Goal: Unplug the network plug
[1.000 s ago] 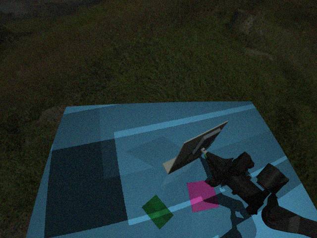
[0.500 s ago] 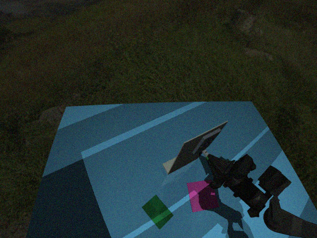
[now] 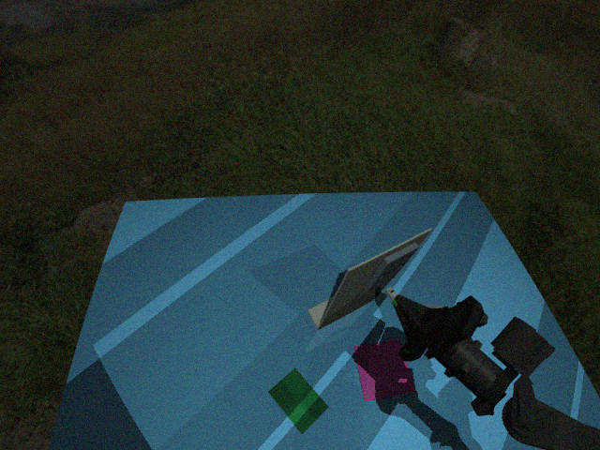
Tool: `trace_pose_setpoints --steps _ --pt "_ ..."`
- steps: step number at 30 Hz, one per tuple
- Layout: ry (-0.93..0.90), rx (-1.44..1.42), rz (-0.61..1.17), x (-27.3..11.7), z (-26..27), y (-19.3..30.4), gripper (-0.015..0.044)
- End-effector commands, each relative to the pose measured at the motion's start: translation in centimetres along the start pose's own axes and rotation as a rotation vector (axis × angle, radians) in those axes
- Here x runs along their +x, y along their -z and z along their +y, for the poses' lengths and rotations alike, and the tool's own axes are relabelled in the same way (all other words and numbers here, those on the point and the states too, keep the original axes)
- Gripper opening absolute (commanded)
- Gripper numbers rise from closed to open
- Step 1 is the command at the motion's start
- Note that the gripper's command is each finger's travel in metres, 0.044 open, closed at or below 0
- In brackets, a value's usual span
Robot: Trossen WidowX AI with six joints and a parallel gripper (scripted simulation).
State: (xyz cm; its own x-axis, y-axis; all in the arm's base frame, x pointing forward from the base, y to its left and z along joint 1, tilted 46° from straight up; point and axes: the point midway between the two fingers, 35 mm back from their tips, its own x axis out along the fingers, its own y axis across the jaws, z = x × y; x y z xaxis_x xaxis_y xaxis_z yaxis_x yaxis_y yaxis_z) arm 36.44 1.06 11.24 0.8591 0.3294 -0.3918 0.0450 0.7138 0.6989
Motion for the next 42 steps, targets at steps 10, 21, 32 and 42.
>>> trace_pose_setpoints --steps 10,21,32,42 --pt "-0.004 -0.005 0.0 -0.7 0.1 0.2 0.0" --pt "-0.004 -0.005 0.001 -1.2 0.1 0.3 0.0" --pt "-0.004 -0.005 0.001 -1.7 0.1 0.5 0.0" --pt "-0.004 -0.005 0.001 -2.2 0.1 0.6 0.0"
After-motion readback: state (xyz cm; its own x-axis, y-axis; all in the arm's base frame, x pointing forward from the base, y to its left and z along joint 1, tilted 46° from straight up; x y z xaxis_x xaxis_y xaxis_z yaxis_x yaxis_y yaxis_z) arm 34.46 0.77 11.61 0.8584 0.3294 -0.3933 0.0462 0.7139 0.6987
